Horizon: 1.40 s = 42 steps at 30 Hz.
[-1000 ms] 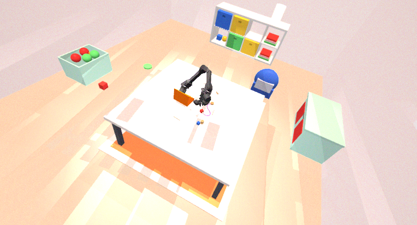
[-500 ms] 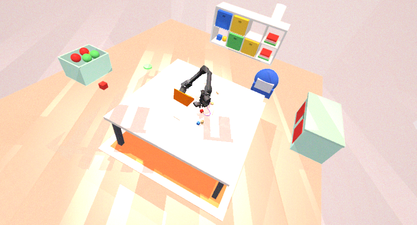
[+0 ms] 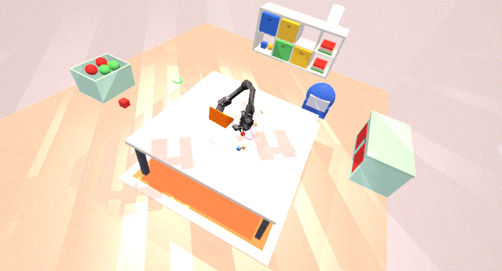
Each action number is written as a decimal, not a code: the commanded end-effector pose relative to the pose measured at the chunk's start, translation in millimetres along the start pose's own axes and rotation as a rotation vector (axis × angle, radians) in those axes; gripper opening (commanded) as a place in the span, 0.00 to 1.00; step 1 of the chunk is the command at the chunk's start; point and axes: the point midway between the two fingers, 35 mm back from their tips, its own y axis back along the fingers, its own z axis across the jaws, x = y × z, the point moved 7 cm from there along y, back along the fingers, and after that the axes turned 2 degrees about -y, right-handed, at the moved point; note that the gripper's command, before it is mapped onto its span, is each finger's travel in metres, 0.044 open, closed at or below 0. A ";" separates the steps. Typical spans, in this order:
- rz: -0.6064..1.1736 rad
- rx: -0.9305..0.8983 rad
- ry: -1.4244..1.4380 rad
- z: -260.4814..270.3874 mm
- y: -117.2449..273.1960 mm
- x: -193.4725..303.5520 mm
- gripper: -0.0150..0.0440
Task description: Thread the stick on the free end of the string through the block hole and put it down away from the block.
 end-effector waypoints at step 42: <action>-0.016 -0.001 -0.027 0.7 -13.2 10.2 0.25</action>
